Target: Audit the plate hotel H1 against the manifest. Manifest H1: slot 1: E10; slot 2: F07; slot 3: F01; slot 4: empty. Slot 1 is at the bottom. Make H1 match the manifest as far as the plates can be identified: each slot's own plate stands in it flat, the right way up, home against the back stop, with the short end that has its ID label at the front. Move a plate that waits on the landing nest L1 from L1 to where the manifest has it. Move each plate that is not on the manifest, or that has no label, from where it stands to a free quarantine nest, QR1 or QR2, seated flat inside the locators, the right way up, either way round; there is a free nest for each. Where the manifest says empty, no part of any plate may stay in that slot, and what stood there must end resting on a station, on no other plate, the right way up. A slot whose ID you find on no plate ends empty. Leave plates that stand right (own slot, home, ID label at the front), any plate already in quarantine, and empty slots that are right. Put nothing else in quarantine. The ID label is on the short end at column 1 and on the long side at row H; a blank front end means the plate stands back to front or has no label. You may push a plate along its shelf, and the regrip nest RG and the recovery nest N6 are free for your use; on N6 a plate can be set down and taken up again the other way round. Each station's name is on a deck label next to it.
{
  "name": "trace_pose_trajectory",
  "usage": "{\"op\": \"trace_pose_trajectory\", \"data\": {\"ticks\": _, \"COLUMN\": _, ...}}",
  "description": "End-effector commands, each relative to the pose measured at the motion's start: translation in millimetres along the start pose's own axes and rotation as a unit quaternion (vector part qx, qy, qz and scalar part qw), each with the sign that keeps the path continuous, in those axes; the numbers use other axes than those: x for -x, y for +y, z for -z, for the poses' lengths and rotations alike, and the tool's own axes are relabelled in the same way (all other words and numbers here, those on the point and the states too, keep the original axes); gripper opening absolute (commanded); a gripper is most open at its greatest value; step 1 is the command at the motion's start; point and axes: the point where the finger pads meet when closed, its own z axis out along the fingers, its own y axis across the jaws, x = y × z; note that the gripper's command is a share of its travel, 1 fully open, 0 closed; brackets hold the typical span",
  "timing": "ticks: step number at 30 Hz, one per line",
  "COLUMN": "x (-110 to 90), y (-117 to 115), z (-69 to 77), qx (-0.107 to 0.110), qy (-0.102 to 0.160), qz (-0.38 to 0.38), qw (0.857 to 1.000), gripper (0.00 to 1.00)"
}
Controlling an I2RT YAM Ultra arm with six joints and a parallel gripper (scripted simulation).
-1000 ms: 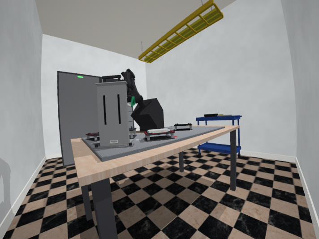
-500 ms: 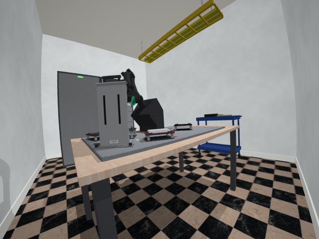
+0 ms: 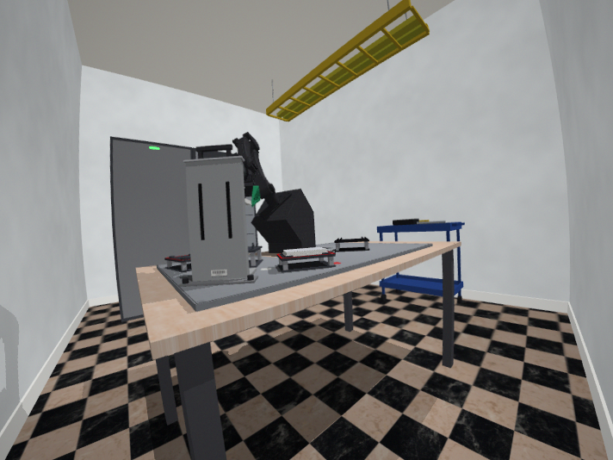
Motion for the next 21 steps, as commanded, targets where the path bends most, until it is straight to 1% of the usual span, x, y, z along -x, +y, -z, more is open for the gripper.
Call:
{"op": "trace_pose_trajectory", "data": {"ticks": 1, "x": 21.9, "y": -3.7, "z": -3.0, "qx": -0.001, "qy": -0.028, "qz": -0.004, "qw": 1.0, "gripper": 0.87}}
{"op": "trace_pose_trajectory", "data": {"ticks": 21, "x": 28.1, "y": -3.4, "z": -12.1, "qx": -0.001, "qy": -0.028, "qz": -0.004, "qw": 1.0, "gripper": 0.87}}
